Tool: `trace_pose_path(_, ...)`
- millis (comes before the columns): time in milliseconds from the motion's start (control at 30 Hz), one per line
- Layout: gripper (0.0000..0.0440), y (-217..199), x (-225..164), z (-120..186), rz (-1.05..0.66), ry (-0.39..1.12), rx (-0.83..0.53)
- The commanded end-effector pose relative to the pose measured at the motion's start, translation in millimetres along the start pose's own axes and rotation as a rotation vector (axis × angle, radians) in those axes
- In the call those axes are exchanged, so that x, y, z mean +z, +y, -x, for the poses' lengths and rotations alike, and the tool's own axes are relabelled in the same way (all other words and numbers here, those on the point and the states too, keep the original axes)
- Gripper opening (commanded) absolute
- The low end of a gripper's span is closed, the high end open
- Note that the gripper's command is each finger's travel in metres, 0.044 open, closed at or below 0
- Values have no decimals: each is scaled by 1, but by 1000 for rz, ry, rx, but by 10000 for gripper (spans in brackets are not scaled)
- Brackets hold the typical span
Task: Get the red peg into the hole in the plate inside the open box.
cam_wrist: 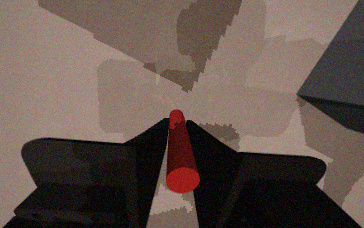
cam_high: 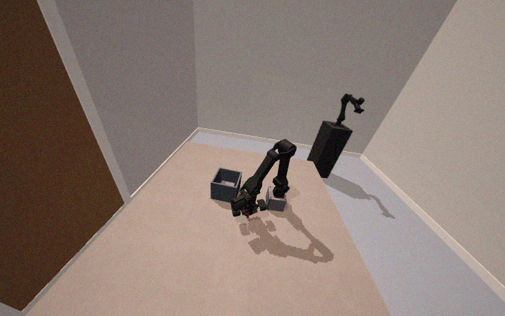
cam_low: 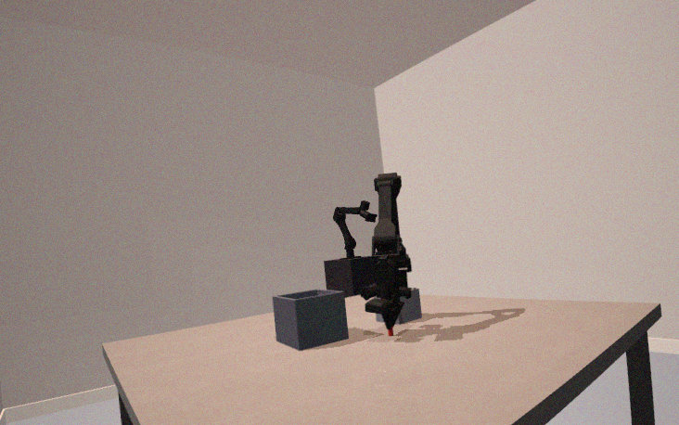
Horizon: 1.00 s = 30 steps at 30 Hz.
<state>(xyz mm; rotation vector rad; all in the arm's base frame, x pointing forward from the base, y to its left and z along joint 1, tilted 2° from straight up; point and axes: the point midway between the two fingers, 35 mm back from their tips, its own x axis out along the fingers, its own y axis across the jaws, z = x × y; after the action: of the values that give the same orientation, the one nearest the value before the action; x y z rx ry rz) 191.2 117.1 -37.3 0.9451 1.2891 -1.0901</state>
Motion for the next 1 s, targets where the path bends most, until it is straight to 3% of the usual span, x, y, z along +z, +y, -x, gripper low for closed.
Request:
trace_pose_path(0,11,9,-1,7,0,10,33)
trace_pose_path(400,0,32,-1,38,-29,44,137)
trace_pose_path(967,0,75,23,109,-24,47,311)
